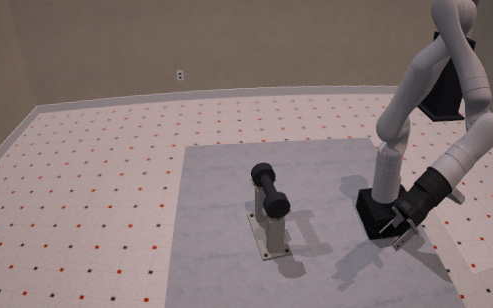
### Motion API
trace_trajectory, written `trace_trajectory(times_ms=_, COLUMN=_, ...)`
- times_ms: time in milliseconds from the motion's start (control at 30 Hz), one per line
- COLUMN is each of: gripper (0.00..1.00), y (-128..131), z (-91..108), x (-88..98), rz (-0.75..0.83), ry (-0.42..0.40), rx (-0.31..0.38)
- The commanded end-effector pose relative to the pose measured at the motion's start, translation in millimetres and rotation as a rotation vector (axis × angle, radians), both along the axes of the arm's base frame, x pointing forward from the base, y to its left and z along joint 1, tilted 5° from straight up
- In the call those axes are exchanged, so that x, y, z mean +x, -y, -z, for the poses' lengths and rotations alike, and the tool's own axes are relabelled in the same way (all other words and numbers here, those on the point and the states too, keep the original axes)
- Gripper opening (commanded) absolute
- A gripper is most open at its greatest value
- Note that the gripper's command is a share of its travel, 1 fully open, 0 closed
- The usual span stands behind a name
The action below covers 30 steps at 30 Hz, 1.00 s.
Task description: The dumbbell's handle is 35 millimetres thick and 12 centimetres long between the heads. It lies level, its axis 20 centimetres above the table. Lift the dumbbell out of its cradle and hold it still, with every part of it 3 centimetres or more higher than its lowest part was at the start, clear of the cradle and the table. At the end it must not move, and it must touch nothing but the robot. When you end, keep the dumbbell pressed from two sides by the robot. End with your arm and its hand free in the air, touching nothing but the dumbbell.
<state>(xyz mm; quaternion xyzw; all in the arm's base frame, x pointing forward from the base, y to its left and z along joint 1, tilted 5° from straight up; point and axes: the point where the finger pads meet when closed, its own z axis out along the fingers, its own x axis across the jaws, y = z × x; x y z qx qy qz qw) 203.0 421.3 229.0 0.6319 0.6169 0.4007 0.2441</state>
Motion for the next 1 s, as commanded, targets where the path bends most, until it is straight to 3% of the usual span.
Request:
trace_trajectory(times_ms=0, gripper=1.0, y=6, z=-0.5, x=10.3, rz=0.031, ry=-0.003, rx=-0.004)
trace_trajectory(times_ms=267, gripper=1.0, y=38, z=2.4, x=42.6, rz=0.153, ry=-0.029, rx=-0.038)
trace_trajectory(times_ms=500, gripper=1.0, y=102, z=9.2, x=90.4, rz=0.383, ry=-0.104, rx=-0.092)
trace_trajectory(times_ms=533, gripper=1.0, y=102, z=9.2, x=90.4, rz=0.383, ry=-0.104, rx=-0.092)
trace_trajectory(times_ms=633, gripper=1.0, y=136, z=13.1, x=108.4, rz=0.502, ry=-0.156, rx=-0.112)
trace_trajectory(times_ms=767, gripper=1.0, y=148, z=14.5, x=113.6, rz=0.543, ry=-0.177, rx=-0.117)
trace_trajectory(times_ms=967, gripper=1.0, y=206, z=21.8, x=133.0, rz=0.749, ry=-0.299, rx=-0.125)
